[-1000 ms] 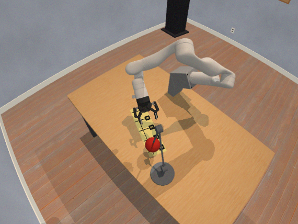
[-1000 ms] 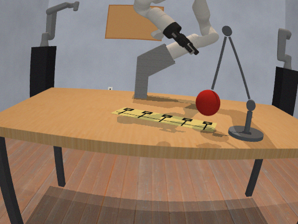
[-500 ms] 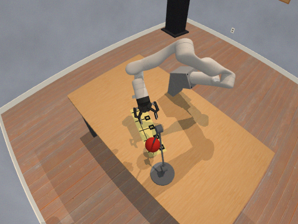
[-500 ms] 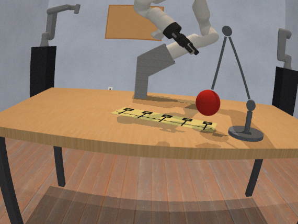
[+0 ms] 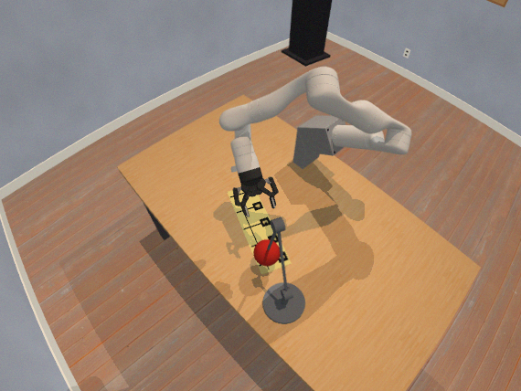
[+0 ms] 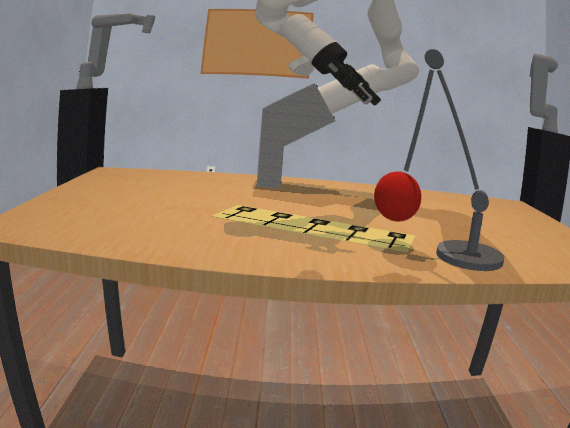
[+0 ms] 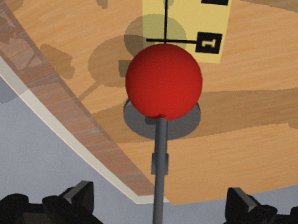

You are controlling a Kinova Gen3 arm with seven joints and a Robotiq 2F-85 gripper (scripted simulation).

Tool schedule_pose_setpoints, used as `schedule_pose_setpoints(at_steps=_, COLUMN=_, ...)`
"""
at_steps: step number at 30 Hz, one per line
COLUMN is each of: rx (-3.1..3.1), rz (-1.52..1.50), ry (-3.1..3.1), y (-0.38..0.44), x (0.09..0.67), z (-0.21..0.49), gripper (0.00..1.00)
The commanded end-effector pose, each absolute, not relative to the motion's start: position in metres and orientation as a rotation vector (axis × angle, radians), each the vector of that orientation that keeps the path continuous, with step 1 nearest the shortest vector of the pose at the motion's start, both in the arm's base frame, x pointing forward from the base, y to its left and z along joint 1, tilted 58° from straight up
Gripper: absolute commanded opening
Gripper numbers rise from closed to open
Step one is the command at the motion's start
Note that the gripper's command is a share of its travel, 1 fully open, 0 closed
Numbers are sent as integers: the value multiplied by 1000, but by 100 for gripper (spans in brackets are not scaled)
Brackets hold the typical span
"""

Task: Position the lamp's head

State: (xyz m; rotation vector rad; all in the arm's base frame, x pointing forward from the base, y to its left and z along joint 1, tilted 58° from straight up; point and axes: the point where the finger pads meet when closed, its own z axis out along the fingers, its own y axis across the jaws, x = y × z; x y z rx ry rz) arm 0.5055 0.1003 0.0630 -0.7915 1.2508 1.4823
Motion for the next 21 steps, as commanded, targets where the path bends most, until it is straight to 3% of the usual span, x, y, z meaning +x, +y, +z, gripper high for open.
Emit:
schedule_pose_setpoints(at_steps=1, rx=-792, rz=1480, ry=1251, y=99, x=506, z=63, gripper=100)
schedule_pose_setpoints(at_steps=21, rx=-790, rz=1480, ry=1252, y=130, x=510, z=72, gripper=100)
